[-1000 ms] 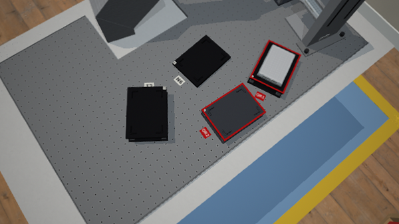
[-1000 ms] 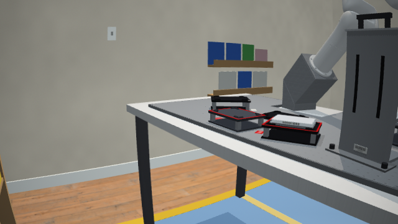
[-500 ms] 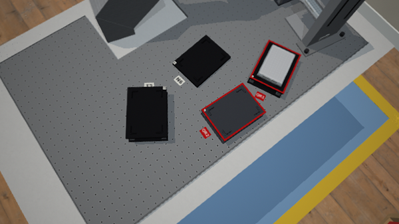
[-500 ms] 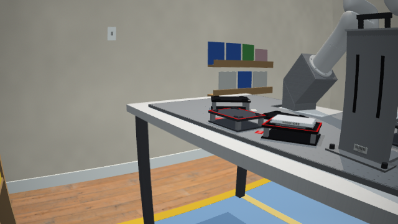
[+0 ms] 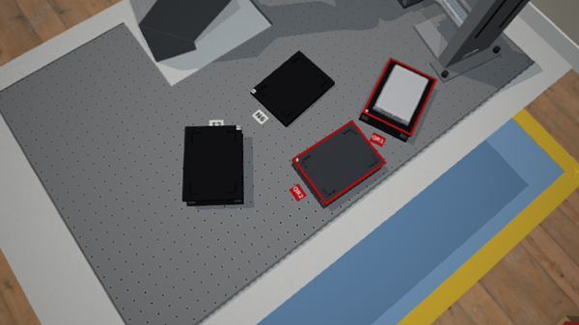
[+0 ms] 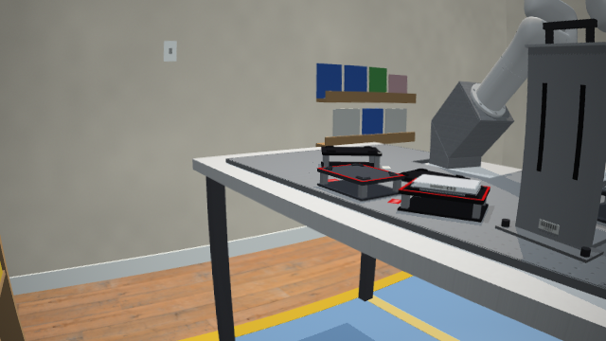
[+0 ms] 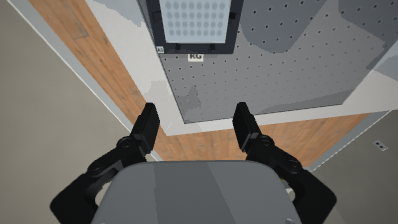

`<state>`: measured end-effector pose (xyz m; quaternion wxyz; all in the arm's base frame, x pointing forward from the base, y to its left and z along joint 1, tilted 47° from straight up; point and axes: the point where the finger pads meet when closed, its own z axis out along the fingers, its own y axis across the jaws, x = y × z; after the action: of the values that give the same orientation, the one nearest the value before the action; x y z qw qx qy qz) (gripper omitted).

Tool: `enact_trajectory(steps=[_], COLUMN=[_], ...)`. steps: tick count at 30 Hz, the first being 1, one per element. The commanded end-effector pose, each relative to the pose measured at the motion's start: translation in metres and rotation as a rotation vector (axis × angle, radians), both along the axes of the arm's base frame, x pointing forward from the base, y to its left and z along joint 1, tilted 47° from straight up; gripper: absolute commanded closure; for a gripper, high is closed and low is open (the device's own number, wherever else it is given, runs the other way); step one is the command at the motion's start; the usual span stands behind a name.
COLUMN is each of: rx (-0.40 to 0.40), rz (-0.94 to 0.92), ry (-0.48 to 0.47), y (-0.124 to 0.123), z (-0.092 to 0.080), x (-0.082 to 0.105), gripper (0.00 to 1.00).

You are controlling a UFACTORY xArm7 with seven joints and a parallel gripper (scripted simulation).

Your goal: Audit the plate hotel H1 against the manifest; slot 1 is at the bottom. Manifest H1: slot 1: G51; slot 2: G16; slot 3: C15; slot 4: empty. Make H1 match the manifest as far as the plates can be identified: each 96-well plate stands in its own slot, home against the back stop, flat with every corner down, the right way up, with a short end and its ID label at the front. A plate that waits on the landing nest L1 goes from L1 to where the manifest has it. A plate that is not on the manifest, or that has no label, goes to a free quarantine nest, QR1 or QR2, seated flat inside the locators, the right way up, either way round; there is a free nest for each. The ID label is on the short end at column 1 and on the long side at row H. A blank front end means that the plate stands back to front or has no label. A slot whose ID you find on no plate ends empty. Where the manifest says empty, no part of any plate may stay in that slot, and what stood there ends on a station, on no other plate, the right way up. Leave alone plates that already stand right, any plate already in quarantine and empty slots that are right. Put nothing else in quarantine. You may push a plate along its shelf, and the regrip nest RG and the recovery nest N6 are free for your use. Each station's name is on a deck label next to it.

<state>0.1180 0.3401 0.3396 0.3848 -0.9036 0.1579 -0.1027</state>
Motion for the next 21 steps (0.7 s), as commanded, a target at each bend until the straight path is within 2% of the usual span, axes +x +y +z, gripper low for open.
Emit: enact_trajectory(steps=[1,4,21], rx=[0.003,0.003,-0.048], rz=[0.001,0.001,-0.181], ry=[-0.001,-0.001,-0.164], y=[0.0008,0.0008,0.0009], z=[0.0013,0.0013,0.001], x=[0.0,0.0,-0.0001], gripper=[0.0,0.0,0.0])
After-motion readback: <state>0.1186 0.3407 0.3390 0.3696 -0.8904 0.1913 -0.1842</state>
